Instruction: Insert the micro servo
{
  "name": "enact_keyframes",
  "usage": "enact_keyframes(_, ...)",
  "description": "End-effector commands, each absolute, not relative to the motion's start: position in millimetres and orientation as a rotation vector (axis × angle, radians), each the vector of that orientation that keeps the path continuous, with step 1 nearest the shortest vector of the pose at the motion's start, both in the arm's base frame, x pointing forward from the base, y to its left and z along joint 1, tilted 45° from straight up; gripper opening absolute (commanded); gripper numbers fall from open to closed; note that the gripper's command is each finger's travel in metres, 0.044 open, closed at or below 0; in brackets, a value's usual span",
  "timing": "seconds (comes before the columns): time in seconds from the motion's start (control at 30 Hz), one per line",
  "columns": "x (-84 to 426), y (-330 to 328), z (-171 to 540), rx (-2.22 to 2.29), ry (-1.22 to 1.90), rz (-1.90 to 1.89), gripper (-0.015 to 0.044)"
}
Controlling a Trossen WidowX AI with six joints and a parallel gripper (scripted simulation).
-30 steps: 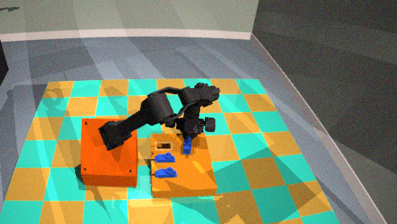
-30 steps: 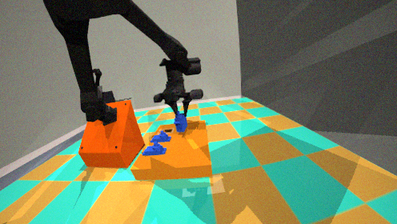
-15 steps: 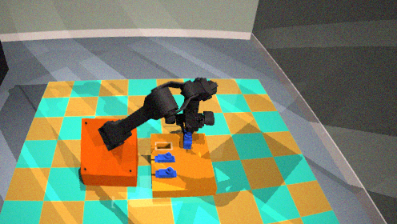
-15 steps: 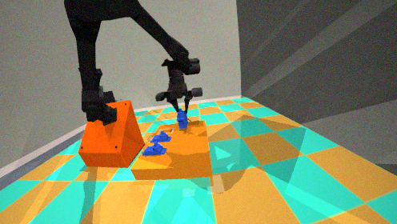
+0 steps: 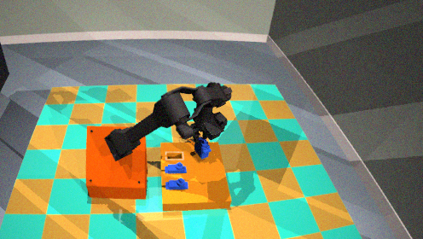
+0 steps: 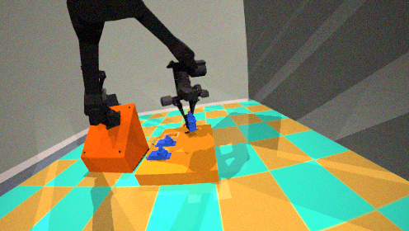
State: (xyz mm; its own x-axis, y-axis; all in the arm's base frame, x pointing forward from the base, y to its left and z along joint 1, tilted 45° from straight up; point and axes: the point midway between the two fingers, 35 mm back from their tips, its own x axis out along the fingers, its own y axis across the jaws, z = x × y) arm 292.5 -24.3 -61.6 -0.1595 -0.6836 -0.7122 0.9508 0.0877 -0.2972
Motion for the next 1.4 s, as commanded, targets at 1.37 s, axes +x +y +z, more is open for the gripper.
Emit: enact_keyframes(1.37, 283.1, -20.3, -61.7, -0.443, 1.568, -0.777, 0.0)
